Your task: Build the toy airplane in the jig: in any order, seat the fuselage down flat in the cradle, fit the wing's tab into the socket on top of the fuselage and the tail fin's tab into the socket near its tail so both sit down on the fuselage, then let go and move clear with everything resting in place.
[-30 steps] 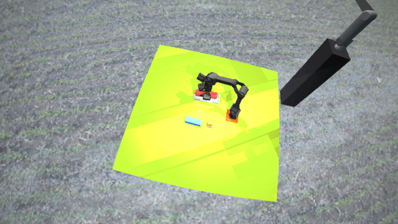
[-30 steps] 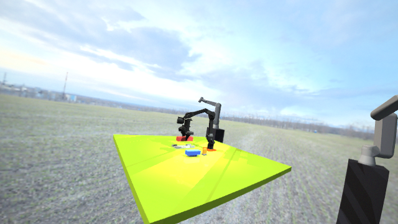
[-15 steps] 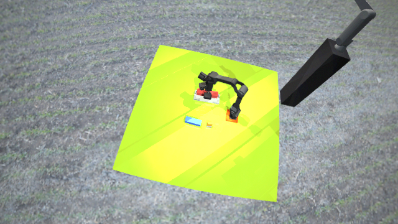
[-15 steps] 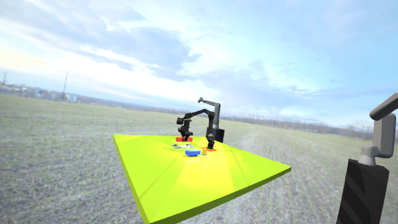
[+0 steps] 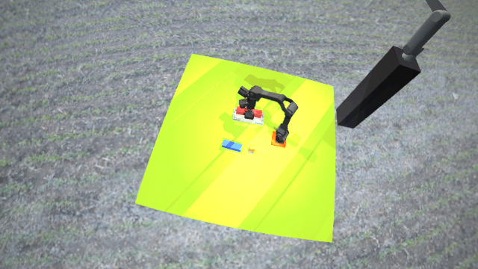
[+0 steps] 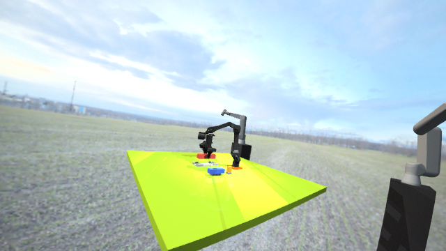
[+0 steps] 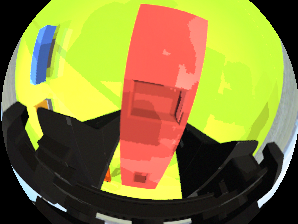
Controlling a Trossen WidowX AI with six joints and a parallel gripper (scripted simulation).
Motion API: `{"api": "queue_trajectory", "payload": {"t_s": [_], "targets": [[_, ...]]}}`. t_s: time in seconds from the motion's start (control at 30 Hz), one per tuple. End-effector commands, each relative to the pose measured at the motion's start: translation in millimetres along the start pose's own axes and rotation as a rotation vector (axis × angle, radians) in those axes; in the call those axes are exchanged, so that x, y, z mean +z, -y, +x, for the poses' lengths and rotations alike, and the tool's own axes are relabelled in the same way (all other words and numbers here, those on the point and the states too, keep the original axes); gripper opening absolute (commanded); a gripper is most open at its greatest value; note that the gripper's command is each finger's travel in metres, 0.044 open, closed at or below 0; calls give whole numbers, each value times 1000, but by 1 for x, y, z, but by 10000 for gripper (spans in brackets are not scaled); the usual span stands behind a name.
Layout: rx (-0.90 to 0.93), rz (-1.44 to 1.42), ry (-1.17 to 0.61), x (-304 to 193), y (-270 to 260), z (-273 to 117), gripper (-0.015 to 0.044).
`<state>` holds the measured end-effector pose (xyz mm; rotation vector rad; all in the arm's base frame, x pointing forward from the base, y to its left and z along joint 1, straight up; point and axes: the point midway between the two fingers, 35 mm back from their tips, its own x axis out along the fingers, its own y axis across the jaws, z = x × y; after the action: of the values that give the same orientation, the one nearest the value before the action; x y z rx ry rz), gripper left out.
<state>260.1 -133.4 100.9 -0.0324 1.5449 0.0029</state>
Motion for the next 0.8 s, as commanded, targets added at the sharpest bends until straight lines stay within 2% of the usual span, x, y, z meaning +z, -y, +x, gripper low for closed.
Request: {"api": "queue_trajectory", "payload": {"t_s": [0.0, 0.77], "targets": [[1, -6, 0, 0, 0, 4, 197], [1, -6, 0, 0, 0, 40, 197]]}}
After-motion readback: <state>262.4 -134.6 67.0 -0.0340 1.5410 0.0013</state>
